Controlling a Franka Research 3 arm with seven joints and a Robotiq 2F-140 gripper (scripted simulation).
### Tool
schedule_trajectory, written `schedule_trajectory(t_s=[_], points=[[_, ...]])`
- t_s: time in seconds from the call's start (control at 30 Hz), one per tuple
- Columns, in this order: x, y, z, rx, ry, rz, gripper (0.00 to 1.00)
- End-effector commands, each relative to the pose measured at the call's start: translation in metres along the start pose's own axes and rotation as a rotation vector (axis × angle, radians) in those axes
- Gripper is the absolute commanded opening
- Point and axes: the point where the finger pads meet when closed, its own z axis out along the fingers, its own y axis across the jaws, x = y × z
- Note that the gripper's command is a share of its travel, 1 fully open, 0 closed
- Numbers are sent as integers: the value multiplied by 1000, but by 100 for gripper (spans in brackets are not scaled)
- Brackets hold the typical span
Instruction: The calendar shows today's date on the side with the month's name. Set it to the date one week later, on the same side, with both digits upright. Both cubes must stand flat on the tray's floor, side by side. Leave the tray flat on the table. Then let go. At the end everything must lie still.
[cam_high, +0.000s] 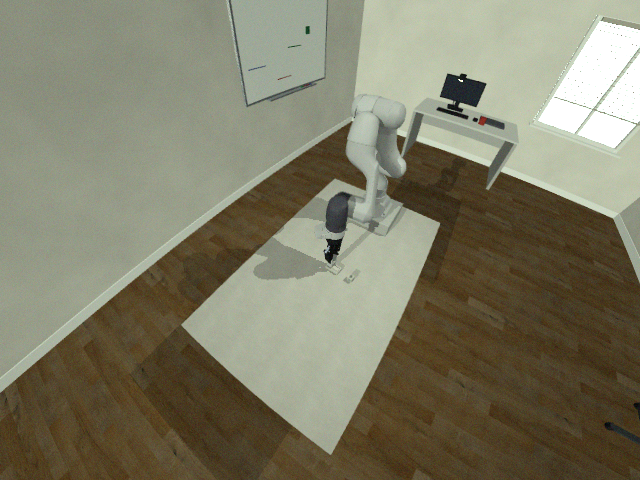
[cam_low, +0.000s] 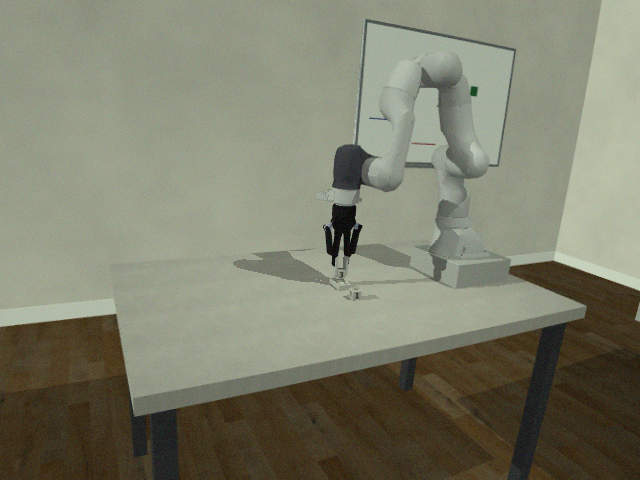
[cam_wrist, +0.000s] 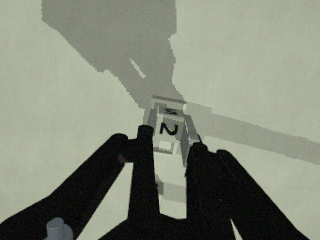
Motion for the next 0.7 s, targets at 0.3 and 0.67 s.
schedule_trajectory(t_s=[0.3, 0.67], points=[[0, -4, 3, 9, 1, 6, 16], [0, -4, 3, 9, 1, 6, 16]])
